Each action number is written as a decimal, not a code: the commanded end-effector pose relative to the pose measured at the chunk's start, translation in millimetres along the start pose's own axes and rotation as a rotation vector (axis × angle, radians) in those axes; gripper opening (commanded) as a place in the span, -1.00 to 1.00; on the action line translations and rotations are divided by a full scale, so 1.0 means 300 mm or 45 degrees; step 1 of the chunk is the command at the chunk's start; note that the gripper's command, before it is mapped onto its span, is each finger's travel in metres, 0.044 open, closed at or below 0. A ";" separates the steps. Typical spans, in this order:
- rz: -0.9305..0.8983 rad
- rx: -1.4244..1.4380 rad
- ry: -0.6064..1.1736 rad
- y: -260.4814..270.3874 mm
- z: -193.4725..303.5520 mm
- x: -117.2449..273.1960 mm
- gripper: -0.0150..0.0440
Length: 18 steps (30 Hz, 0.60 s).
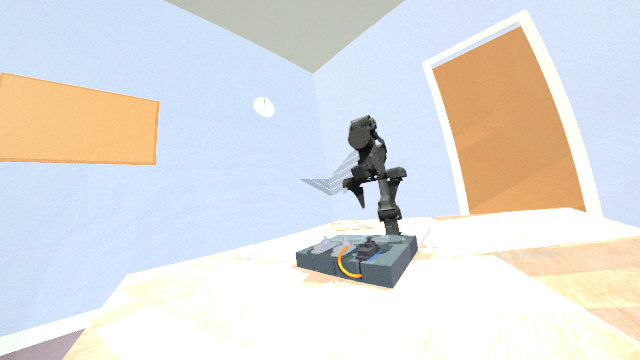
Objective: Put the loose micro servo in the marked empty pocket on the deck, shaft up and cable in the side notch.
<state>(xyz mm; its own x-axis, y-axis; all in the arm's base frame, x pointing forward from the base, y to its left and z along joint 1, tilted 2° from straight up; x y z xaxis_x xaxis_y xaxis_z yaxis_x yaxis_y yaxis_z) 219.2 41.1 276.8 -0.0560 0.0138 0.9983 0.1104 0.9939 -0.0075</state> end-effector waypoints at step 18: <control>-0.013 0.000 -0.051 -0.002 0.004 0.136 1.00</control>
<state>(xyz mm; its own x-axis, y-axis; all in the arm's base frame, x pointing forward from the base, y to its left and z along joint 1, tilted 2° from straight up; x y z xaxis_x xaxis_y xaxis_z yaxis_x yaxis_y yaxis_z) 215.7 41.2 317.1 -0.0993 0.0051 0.9950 0.1077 0.9942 0.0056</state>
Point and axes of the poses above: the point midway between the two fingers, 35 mm back from their tips, its own x axis back along the fingers, its own y axis across the jaws, z = x × y, the point moved 9 cm from there along x, back along the fingers, and after that the axes turned 3 degrees about -x, right-handed, at the moved point
